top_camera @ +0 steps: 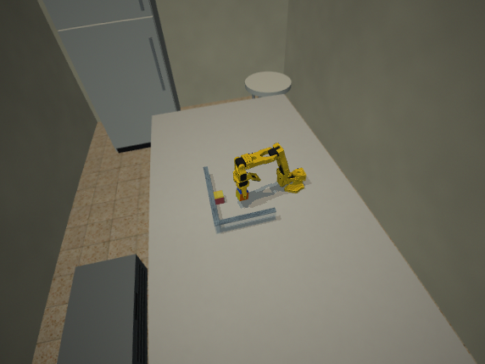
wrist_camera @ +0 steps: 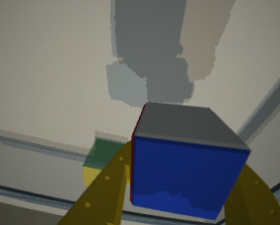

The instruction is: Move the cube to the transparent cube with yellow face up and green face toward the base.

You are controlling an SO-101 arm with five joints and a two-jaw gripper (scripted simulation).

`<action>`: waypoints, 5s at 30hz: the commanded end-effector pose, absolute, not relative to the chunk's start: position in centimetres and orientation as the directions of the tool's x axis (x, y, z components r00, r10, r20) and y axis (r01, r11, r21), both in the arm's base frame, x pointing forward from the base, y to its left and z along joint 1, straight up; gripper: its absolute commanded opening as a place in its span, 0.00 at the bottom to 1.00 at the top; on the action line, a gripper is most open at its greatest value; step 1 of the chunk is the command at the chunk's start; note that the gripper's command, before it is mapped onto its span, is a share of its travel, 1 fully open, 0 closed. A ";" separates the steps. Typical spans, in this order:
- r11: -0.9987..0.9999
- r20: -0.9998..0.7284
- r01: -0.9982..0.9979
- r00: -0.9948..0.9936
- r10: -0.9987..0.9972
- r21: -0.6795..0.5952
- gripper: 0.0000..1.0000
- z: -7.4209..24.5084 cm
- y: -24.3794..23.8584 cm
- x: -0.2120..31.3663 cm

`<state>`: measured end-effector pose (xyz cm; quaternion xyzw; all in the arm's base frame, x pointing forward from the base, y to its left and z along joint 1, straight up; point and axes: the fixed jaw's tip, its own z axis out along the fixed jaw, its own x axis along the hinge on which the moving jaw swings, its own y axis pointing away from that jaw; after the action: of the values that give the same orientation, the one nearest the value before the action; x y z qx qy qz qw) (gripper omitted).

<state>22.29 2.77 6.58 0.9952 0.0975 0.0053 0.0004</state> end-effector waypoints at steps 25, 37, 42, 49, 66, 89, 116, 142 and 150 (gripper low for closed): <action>-0.978 0.064 0.208 0.976 0.207 0.004 0.22 7.6 2.7 22.7; -0.978 0.050 0.210 0.976 0.210 0.003 0.22 7.4 2.7 22.6; -0.978 0.050 0.210 0.976 0.210 0.003 0.22 7.4 2.7 22.6; -0.978 0.050 0.210 0.976 0.210 0.003 0.22 7.4 2.7 22.6; -0.978 0.049 0.210 0.977 0.210 0.003 0.22 5.9 2.7 22.7; -0.978 0.048 0.210 0.977 0.210 0.003 0.22 4.2 2.7 22.8; -0.978 0.048 0.210 0.977 0.210 0.003 0.22 3.3 2.7 22.8; -0.978 0.048 0.210 0.977 0.210 0.003 0.26 3.3 2.7 22.8; -0.978 0.048 0.210 0.977 0.210 0.003 0.30 3.3 2.7 22.8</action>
<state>22.15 2.62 2.38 0.9944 0.1056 -0.0036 0.0008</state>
